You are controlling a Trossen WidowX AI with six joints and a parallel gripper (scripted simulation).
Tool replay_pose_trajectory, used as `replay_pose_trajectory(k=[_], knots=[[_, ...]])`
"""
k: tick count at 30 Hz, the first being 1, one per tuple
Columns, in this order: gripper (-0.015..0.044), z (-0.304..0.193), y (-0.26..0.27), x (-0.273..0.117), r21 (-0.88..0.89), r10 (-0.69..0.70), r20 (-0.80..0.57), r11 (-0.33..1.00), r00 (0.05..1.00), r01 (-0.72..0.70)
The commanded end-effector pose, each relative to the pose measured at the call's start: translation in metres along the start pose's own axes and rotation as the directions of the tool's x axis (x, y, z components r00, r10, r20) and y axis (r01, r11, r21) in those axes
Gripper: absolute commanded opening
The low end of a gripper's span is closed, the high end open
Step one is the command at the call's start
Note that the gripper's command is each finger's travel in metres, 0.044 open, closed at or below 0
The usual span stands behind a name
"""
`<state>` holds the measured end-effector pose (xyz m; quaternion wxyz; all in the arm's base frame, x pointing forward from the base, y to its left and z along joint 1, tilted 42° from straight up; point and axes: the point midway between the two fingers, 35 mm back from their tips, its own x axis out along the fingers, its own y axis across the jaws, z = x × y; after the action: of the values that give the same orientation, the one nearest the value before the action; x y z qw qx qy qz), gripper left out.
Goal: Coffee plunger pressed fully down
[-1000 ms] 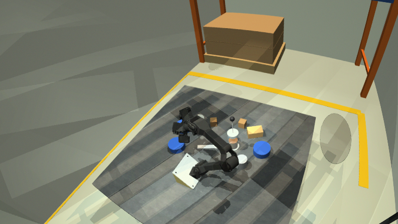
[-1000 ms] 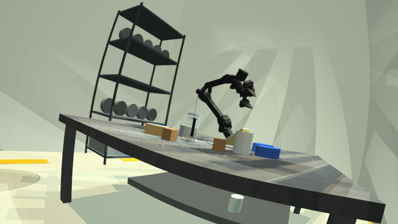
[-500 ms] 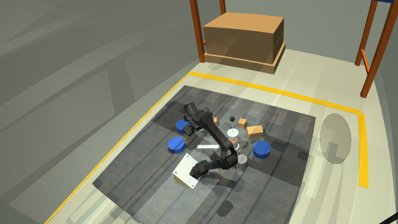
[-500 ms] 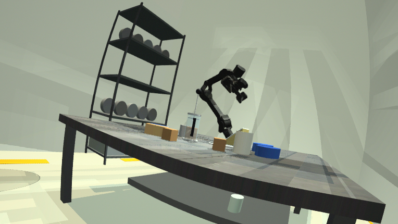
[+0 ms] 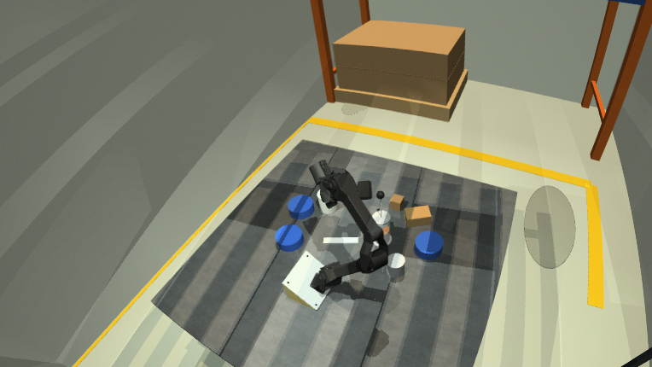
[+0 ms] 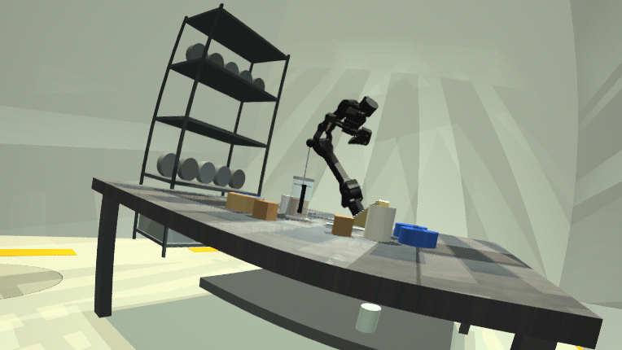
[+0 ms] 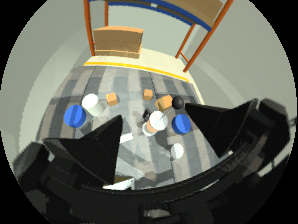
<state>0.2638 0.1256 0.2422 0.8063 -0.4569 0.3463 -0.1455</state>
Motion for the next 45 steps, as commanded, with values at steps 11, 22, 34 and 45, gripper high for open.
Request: replay_pose_trajectory(k=[11, 22, 34, 45], knots=[[0.0440, -0.016, -0.053, 0.029, 0.499, -0.275, 0.032, 0.837, 0.961, 0.223], [0.0440, -0.019, -0.050, 0.039, 0.505, -0.265, 0.026, 0.836, 0.964, 0.216], [0.0440, -0.018, -0.053, 0.056, 0.506, -0.258, 0.023, 0.836, 0.966, 0.212], [0.0440, -0.018, -0.062, 0.070, 0.505, -0.271, 0.033, 0.835, 0.962, 0.218]])
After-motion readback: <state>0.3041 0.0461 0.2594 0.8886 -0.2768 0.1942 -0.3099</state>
